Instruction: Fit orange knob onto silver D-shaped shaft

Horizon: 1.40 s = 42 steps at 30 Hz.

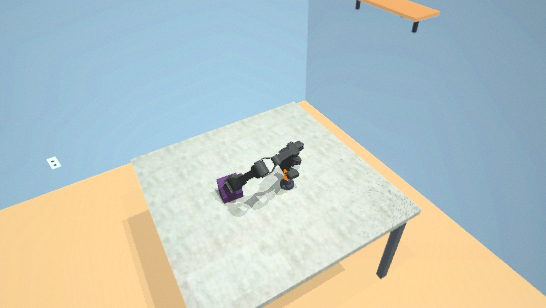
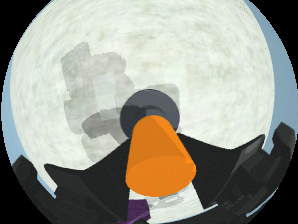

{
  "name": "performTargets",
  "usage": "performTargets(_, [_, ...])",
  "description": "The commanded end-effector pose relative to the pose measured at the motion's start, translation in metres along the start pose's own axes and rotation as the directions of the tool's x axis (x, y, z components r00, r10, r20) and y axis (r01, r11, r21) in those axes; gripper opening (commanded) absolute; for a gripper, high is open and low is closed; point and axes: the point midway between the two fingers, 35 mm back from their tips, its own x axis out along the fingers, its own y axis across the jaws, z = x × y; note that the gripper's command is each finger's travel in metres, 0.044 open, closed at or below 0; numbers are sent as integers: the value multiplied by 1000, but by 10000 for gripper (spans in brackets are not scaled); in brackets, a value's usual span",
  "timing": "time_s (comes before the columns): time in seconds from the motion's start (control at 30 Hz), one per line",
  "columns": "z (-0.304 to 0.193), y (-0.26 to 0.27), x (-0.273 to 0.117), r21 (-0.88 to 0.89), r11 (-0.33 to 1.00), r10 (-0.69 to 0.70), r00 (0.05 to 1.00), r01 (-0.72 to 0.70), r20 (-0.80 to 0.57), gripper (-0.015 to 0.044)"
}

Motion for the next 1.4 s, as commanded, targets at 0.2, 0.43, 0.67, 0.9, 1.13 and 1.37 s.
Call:
performTargets(0.2, [-1, -1, 1, -2, 1000, -6, 1000, 6, 2, 0])
performTargets(0.43, [-1, 0, 2, -2, 1000, -6, 1000, 6, 2, 0])
performTargets(0.67, [-1, 0, 2, -2, 1000, -6, 1000, 6, 2, 0])
performTargets(0.9, [-1, 0, -3, -10, 1000, -5, 1000, 5, 2, 0])
performTargets(1.13, [0, 1, -1, -202, 979, -6, 1000, 6, 2, 0])
performTargets(1.37, [0, -1, 1, -209, 978, -6, 1000, 6, 2, 0])
